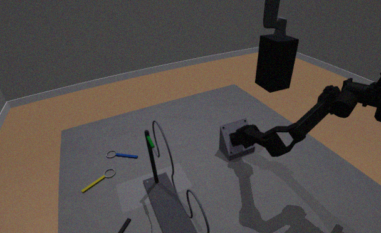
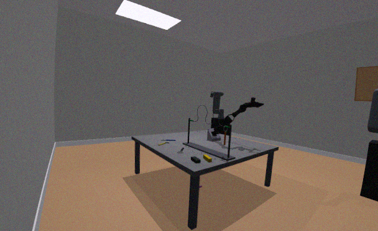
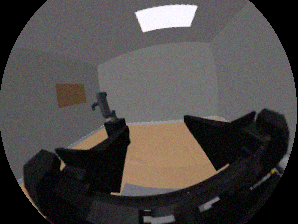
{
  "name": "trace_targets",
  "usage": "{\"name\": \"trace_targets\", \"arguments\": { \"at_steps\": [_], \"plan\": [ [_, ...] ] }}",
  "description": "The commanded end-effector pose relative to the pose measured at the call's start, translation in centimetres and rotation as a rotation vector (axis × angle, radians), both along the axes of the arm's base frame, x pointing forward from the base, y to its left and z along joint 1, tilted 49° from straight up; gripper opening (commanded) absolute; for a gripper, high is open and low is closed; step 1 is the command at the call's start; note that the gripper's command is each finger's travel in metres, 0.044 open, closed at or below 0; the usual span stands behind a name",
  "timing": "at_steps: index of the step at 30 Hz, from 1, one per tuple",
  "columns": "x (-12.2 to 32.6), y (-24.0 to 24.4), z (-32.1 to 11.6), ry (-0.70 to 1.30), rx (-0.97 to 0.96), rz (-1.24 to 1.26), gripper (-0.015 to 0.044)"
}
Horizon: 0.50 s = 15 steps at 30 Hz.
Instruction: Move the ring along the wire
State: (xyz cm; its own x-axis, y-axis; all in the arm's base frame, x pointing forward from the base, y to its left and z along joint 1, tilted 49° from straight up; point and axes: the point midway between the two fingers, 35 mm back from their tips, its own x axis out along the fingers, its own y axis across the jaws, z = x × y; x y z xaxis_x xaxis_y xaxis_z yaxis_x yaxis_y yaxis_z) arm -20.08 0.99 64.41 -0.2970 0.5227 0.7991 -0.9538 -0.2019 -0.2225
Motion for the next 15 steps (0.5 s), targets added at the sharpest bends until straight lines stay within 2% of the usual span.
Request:
{"name": "trace_targets", "arguments": {
  "at_steps": [1, 9, 15],
  "plan": [
    [0.0, 0.0, 0.0, -0.001, -0.001, 0.001, 0.0374],
    [0.3, -1.5, -0.4, -0.070, -0.012, 0.080, 0.0164],
    [0.1, -5.2, -0.1, -0.099, 0.034, 0.267, 0.0160]
  ]
}}
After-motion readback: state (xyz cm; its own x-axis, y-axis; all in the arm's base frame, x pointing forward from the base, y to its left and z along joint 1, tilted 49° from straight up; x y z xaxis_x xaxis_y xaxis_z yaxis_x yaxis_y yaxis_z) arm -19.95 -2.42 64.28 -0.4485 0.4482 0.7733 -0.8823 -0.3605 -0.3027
